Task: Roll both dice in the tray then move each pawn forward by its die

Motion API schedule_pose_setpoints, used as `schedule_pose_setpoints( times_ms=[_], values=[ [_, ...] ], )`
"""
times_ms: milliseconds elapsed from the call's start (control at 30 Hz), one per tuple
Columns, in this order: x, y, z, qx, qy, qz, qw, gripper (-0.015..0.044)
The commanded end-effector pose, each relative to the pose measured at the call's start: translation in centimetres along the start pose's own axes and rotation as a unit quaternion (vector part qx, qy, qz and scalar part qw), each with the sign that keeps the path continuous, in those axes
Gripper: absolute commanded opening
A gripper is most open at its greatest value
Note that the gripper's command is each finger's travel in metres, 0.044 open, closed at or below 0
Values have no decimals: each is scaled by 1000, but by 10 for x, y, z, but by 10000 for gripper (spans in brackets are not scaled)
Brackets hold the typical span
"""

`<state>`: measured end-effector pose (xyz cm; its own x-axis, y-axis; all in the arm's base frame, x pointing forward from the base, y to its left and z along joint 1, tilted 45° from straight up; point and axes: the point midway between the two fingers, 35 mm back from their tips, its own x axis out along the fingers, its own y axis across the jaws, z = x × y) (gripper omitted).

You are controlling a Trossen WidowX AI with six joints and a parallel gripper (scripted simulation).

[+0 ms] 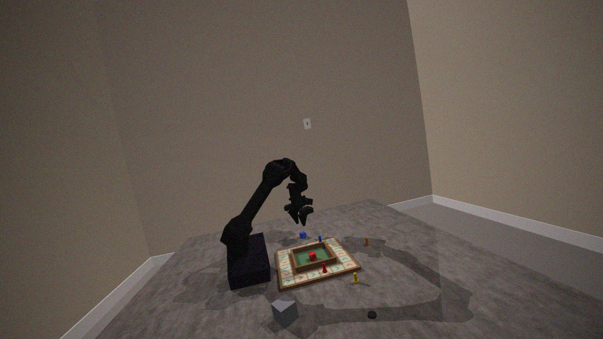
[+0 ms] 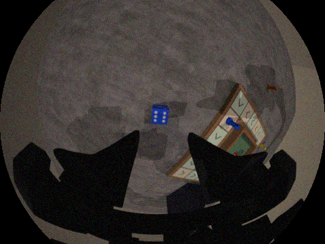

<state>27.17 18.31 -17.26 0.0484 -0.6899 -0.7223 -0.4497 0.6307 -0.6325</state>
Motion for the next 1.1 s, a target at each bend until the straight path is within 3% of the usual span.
schedule_pose_setpoints(
  times_ms=[0,1067],
  values=[
    [-1,3,4,21,-2,4,1000,275],
    [56,3,3,21,-2,3,1000,275]
  ],
)
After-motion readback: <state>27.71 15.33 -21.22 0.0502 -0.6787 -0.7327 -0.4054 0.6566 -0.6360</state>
